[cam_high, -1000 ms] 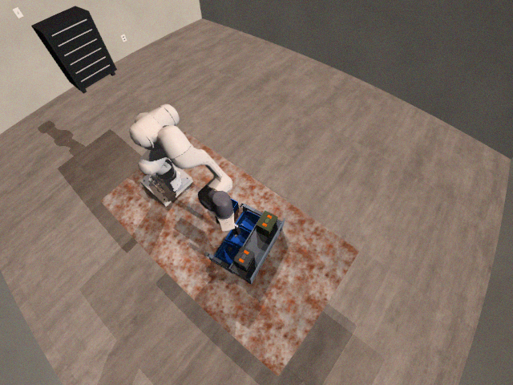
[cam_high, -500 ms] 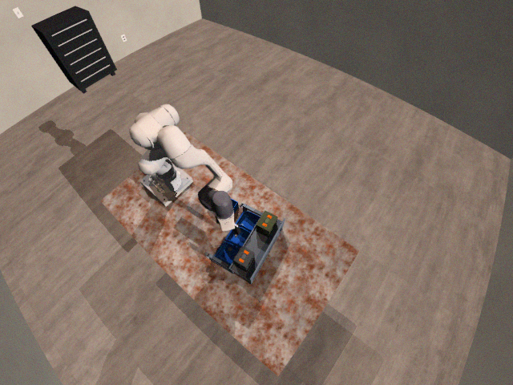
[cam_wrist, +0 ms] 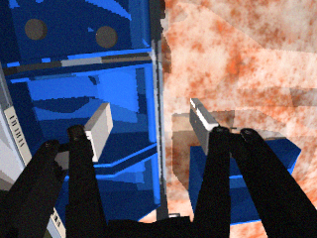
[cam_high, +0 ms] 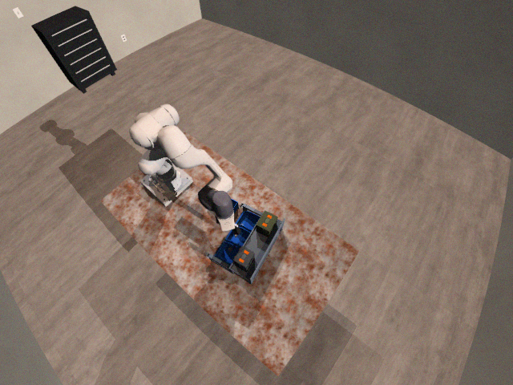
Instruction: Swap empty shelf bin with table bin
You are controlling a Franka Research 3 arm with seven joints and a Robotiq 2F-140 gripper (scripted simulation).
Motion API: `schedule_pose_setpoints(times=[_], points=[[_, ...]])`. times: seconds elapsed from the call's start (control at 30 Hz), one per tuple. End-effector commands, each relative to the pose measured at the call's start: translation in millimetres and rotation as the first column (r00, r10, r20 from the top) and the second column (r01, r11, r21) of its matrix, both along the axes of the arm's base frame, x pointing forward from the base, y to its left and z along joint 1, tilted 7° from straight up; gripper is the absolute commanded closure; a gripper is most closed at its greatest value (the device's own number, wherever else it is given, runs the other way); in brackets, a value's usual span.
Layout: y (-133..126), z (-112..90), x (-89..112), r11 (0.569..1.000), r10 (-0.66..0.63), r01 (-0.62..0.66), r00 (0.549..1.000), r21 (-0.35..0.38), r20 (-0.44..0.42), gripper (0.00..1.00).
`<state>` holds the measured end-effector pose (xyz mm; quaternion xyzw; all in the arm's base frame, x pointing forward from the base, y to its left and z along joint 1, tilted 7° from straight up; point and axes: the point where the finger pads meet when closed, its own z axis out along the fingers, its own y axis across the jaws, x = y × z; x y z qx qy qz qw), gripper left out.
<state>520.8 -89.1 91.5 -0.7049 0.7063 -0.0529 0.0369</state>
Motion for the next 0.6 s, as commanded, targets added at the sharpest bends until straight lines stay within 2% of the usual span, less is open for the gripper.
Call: schedule_pose_setpoints(times=[0.0, 0.57], points=[[2.3, -0.8, 0.0, 1.0, 0.001, -0.001, 1.0, 0.002, 0.001, 0.43], [2.2, -7.6, 0.9, 1.0, 0.001, -0.001, 1.0, 0.002, 0.001, 0.43]])
